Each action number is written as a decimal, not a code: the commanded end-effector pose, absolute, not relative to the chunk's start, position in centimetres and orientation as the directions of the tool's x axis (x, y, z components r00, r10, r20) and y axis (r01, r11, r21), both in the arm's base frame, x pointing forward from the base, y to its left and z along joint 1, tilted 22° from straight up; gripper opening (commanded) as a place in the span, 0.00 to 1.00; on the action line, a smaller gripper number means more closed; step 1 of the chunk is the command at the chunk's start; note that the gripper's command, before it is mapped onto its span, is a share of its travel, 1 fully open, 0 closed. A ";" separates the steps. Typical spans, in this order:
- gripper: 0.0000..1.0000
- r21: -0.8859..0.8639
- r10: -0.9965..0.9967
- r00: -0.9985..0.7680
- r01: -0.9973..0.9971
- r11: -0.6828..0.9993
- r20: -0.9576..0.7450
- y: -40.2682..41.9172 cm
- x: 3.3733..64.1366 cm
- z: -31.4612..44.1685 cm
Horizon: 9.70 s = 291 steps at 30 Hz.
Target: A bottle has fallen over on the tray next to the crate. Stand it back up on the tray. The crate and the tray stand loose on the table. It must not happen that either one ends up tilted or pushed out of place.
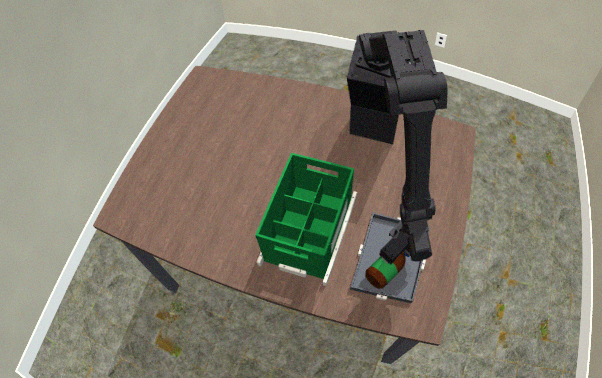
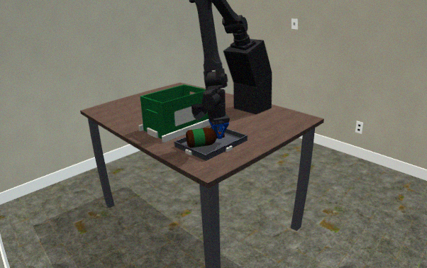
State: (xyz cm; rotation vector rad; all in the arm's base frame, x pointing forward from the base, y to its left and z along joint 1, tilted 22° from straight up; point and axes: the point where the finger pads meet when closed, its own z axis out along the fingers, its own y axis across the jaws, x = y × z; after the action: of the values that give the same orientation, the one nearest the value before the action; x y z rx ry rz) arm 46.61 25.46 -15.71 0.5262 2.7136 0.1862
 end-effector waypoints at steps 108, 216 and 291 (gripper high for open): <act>0.00 0.204 0.388 -0.858 0.336 0.919 -0.336 25.3 42.8 -5.8; 0.00 0.205 0.389 -0.857 0.336 0.919 -0.337 24.9 40.7 -0.4; 0.00 0.103 0.116 -0.917 0.082 0.991 -0.381 24.9 40.7 -0.4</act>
State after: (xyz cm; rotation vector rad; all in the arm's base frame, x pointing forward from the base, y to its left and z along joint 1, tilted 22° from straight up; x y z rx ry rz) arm 40.54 24.30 -2.12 0.1722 2.7628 0.1029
